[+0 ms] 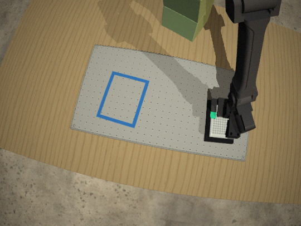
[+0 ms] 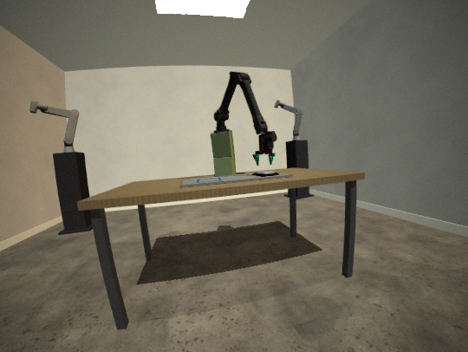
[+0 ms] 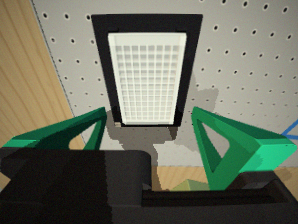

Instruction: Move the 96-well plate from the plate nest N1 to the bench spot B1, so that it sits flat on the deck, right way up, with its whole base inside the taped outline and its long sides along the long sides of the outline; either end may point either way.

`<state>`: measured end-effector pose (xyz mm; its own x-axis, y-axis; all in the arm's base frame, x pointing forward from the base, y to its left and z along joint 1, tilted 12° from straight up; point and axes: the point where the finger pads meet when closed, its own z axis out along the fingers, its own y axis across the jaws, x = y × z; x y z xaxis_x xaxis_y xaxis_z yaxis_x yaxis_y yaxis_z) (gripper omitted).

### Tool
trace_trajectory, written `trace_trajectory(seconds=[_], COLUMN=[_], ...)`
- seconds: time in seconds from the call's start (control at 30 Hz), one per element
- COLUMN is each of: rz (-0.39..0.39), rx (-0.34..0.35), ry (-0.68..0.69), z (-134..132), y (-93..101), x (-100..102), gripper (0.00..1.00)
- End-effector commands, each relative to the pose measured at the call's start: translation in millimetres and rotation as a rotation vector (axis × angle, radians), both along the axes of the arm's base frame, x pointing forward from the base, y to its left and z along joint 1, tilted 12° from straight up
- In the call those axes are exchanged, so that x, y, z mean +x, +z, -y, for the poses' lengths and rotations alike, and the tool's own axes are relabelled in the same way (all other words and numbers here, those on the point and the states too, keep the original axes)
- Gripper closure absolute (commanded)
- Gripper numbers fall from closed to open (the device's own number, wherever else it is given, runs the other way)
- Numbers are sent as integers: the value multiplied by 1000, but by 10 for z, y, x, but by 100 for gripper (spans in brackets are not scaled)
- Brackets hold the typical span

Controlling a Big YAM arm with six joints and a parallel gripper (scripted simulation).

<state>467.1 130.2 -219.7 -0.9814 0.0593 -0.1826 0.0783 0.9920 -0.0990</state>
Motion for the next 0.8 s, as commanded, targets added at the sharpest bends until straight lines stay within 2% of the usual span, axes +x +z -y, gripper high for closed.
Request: trace_trajectory(seconds=[0.0,0.03,0.07,0.1,0.53,0.6,0.63,0.67,0.77], rz=[36,36,53,36,34,34,51,36,34], rx=[12,12,17,12,11,11,17,12,11], ry=[5,5,2,1,2,2,12,11,3], z=[-23,-23,-30,-1,22,22,-52,-18,28], y=[19,19,107,-15,-232,-232,-130,-257,-315], x=[203,203,269,212,240,240,300,240,250], gripper=[0,0,0,0,0,0,0,0,0])
